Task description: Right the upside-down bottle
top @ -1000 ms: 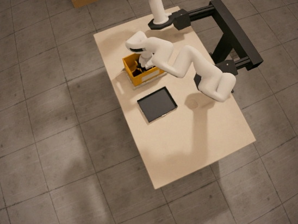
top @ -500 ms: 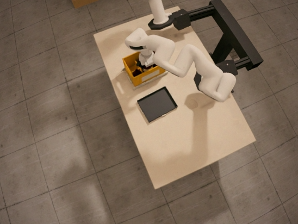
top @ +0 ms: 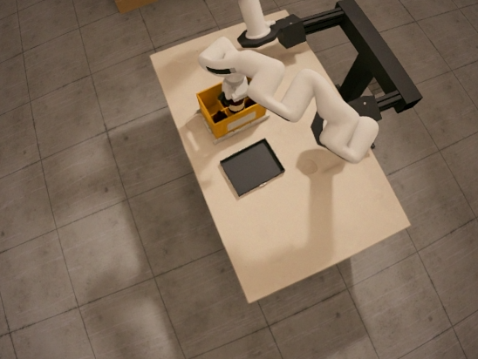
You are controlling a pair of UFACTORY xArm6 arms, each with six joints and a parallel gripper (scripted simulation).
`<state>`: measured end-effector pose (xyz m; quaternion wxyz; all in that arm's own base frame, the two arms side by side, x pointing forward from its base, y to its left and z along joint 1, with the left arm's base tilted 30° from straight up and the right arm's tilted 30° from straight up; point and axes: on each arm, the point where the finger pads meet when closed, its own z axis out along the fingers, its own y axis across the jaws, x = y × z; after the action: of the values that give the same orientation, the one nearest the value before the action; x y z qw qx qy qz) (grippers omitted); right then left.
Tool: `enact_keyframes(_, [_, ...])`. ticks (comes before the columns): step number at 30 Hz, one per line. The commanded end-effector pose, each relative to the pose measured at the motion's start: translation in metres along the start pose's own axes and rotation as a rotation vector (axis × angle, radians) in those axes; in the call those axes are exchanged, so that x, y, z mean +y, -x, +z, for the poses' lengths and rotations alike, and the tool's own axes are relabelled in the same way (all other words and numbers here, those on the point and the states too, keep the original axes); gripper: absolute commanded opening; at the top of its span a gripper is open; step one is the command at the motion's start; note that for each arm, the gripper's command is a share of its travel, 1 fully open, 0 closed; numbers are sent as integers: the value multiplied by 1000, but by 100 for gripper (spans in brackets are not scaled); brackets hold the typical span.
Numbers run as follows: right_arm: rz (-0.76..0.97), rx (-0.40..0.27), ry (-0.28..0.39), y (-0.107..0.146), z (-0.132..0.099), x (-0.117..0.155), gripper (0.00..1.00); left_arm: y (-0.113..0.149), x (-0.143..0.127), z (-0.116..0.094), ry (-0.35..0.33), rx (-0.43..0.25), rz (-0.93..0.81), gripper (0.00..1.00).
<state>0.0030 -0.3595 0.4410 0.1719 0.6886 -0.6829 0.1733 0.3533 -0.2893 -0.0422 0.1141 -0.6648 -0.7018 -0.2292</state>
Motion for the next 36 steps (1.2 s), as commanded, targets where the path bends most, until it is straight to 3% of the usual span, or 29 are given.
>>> enact_keyframes(1, [0, 4, 0, -1, -2, 0, 100, 1, 1, -18, 2, -3, -1, 76])
enact_keyframes(19, [0, 4, 0, -1, -2, 0, 100, 0, 1, -70, 2, -3, -1, 76])
enact_keyframes(36, [0, 4, 0, -1, -2, 0, 100, 0, 1, -96, 2, -3, -1, 76])
